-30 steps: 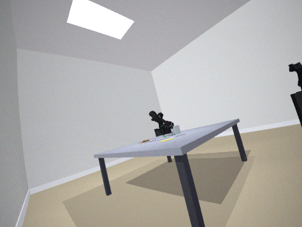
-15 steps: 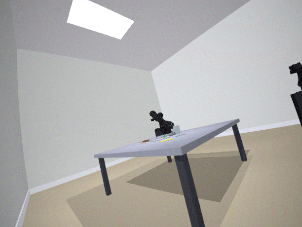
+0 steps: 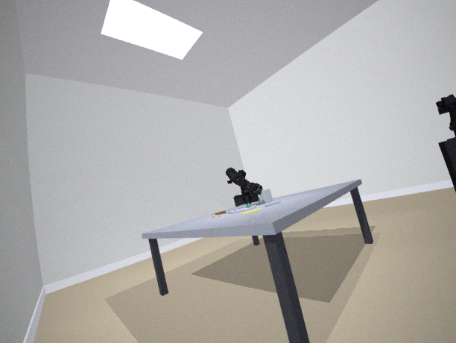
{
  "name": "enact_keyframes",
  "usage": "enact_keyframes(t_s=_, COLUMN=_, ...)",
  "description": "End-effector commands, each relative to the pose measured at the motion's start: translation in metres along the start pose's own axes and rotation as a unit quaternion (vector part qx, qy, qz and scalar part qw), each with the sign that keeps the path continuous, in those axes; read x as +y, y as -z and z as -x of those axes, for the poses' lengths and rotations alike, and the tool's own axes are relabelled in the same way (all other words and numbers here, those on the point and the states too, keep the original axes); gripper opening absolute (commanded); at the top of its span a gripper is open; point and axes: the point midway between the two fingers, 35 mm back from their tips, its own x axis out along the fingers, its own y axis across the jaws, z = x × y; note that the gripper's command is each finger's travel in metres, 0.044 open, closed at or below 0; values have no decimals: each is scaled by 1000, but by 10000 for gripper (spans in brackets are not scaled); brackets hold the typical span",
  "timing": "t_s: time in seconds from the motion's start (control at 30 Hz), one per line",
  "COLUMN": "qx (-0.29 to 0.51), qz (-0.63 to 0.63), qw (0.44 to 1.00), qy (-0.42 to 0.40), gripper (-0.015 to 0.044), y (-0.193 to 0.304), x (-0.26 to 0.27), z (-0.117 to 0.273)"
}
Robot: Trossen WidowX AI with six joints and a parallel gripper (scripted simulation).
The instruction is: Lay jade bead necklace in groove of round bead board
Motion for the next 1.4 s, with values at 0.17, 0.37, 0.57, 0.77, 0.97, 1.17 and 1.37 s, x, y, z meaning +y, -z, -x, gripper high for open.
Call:
enact_keyframes(t_s=0.17, qx=0, qz=0, qw=1000, qy=0, gripper=315, y=0, x=0, z=1)
enact_keyframes(t_s=0.37, qx=2, qz=3, qw=1000, qy=0, gripper=440, y=1, x=0, z=4)
enact_keyframes(t_s=0.57, qx=1, qz=3, qw=1000, qy=2, gripper=440, y=1, x=0, z=11)
enact_keyframes(t_s=0.77, qx=1, qz=3, qw=1000, qy=2, gripper=440, y=1, x=0, z=11)
enact_keyframes(t_s=0.97, qx=1, qz=3, qw=1000, qy=2, gripper=414, y=1, x=0, z=12)
enact_keyframes(t_s=1.17, qx=0, qz=-4, qw=1000, qy=1, gripper=256, y=-1, x=0, z=33)
enact_keyframes(t_s=1.37, qx=0, qz=-4, qw=1000, qy=1, gripper=120, y=-1, x=0, z=19)
